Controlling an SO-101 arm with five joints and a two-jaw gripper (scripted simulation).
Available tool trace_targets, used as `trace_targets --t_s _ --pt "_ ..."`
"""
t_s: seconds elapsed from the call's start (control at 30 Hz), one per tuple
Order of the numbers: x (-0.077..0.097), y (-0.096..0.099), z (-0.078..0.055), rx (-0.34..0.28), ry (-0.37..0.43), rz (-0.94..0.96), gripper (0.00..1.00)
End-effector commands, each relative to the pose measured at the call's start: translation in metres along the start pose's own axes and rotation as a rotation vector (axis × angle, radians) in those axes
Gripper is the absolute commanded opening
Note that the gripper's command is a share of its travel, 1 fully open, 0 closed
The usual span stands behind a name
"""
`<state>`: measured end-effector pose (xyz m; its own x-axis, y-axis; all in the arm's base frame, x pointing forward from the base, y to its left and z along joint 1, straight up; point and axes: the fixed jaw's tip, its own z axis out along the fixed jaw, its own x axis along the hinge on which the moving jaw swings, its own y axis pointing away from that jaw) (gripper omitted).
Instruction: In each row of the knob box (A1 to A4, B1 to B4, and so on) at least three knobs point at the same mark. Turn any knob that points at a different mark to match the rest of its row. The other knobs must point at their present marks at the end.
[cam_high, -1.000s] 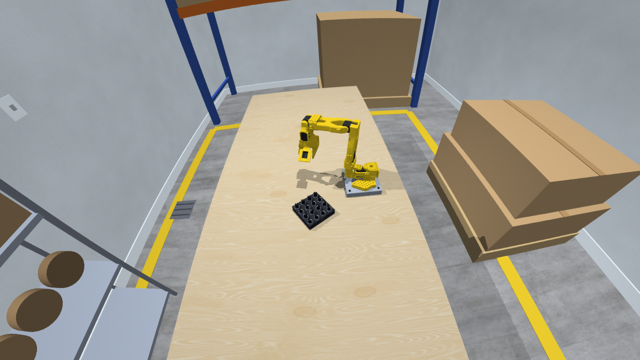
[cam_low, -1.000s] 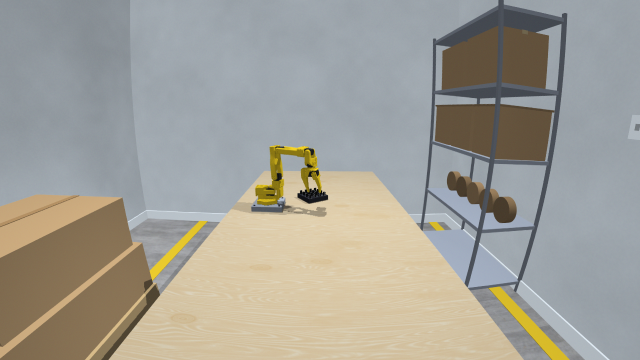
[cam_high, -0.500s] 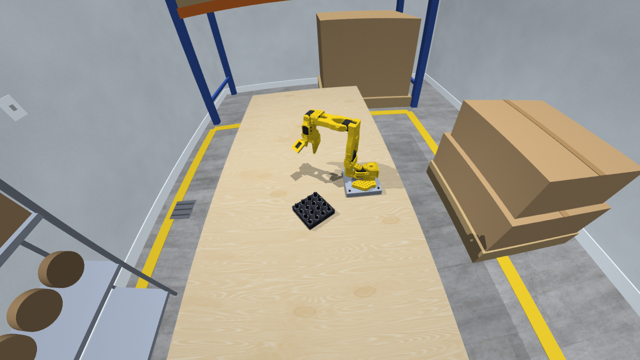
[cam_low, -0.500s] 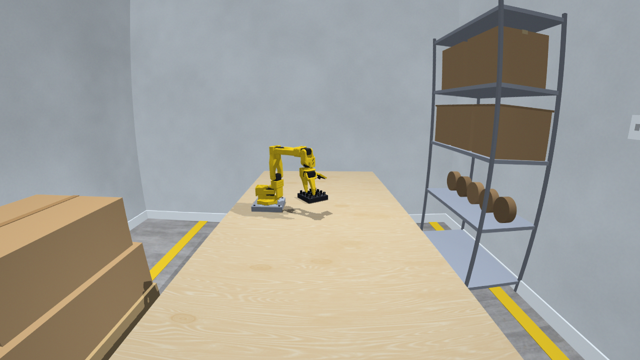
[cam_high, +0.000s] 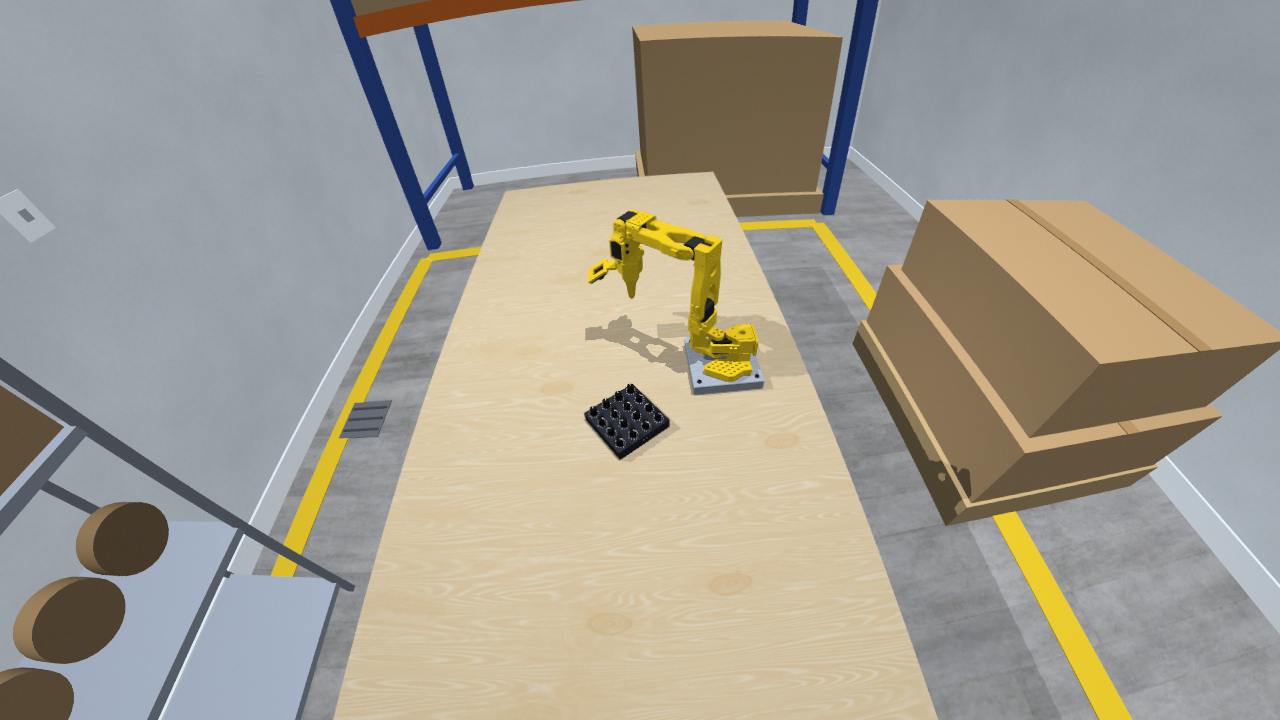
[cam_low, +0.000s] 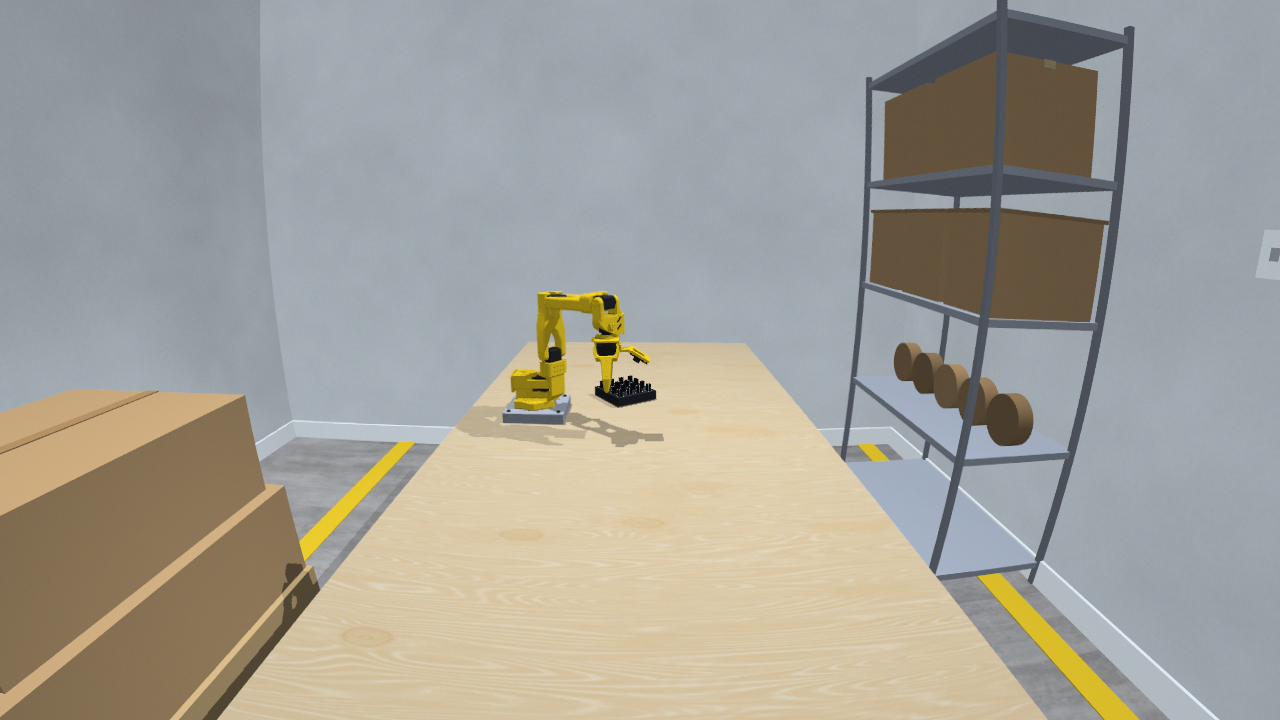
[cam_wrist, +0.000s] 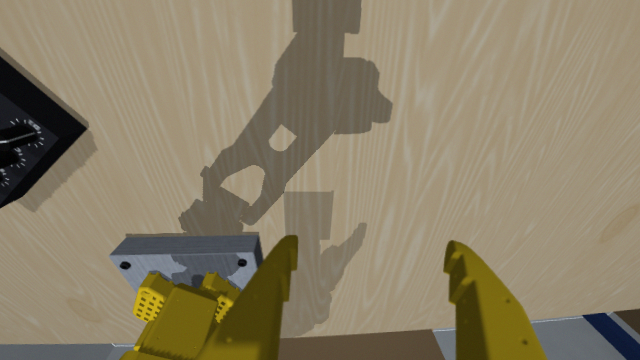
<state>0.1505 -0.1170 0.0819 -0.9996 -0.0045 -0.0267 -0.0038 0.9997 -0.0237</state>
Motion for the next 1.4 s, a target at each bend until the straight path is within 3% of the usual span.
trace_targets --t_s 0.0,0.43,0.97,1.37 --pt "0.002 -0.004 0.001 -0.012 0.015 0.114 0.36" --pt "0.01 -0.019 -0.002 -0.007 0.017 0.509 0.38" --pt "0.016 -0.028 -0.004 -0.004 0.018 0.754 0.39" --pt "0.018 -0.03 -0.005 -0.003 0.018 0.829 0.4"
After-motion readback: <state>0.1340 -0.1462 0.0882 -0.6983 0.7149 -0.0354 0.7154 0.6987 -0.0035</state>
